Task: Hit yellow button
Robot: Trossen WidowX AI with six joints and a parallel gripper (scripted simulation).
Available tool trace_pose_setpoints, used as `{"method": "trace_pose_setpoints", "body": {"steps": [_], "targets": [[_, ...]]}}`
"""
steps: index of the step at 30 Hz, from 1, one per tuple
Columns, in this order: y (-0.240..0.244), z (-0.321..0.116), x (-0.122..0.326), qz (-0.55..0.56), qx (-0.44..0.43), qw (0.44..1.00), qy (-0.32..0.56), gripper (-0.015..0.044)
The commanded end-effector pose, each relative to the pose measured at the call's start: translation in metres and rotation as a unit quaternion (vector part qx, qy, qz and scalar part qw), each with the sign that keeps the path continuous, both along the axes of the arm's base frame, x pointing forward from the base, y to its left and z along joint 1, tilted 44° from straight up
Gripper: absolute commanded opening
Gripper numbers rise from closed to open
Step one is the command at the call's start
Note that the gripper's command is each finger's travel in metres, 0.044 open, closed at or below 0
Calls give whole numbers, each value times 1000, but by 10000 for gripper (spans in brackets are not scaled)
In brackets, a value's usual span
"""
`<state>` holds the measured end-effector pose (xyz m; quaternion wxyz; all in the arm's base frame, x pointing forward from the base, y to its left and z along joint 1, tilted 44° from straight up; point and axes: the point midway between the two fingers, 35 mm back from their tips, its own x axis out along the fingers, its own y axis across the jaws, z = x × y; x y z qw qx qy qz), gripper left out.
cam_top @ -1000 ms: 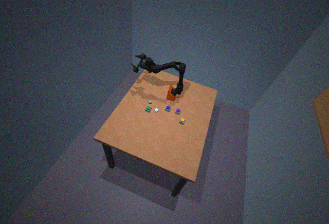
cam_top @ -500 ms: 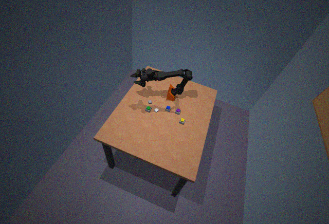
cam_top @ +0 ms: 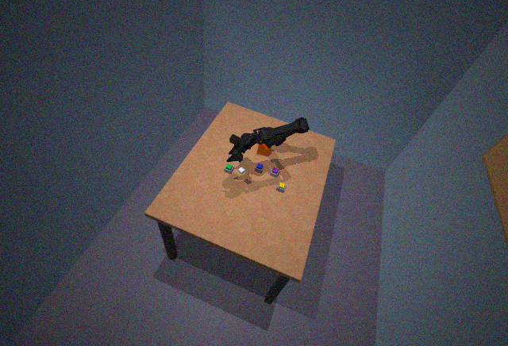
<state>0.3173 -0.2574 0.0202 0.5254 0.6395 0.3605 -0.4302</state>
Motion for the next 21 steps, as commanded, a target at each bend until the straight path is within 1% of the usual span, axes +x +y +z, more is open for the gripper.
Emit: {"method": "trace_pose_setpoints", "body": {"steps": [1,4,7,14,18,21], "targets": [[67,30,17,182,22,983,-14,400],[110,50,21,291,36,956,-29,400],[153,70,19,393,51,917,-49,400],[247,122,-4,597,86,789,-112,400],[294,154,-27,688,106,701,-158,400],[297,156,-29,693,108,695,-161,400]]}}
